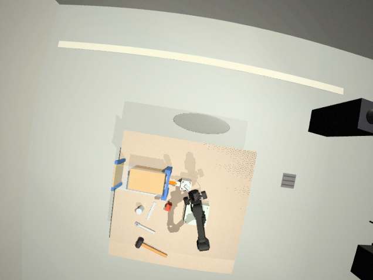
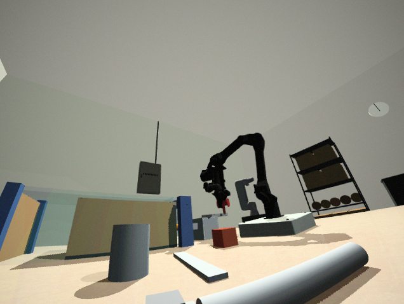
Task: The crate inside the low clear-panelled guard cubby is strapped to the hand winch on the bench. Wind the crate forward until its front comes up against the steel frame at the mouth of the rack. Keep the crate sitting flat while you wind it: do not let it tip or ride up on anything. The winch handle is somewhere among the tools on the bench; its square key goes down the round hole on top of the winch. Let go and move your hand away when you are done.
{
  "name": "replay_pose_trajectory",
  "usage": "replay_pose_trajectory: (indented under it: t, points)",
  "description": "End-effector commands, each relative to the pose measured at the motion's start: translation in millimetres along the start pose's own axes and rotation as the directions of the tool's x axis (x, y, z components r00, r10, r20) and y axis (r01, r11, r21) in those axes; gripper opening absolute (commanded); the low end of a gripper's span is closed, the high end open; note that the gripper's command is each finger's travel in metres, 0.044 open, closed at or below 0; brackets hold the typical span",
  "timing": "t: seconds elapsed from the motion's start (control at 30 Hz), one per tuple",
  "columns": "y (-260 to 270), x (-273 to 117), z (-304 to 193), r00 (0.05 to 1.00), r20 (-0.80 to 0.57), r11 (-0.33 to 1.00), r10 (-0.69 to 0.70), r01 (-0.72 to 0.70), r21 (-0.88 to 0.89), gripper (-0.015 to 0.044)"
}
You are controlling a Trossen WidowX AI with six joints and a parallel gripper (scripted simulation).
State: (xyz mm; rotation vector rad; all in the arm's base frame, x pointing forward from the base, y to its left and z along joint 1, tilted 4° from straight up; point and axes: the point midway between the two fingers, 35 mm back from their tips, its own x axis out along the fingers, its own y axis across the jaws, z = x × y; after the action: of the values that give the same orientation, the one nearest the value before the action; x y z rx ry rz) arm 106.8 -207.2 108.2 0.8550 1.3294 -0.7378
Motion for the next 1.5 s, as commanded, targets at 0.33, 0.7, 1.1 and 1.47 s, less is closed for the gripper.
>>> replay_pose_trajectory:
  t: [0.33,0.7,1.1,1.47]
  points:
    - [-25,9,11,0.999,-0.027,0.999,-0.046,0.046,0.017,0.0000]
    - [-32,9,22,0.999,-0.026,0.999,-0.046,0.047,0.017,0.0000]
    - [-39,9,34,0.999,-0.025,0.999,-0.047,0.047,0.017,0.0000]
    - [-43,9,46,0.999,-0.024,0.999,-0.047,0.048,0.017,0.0000]
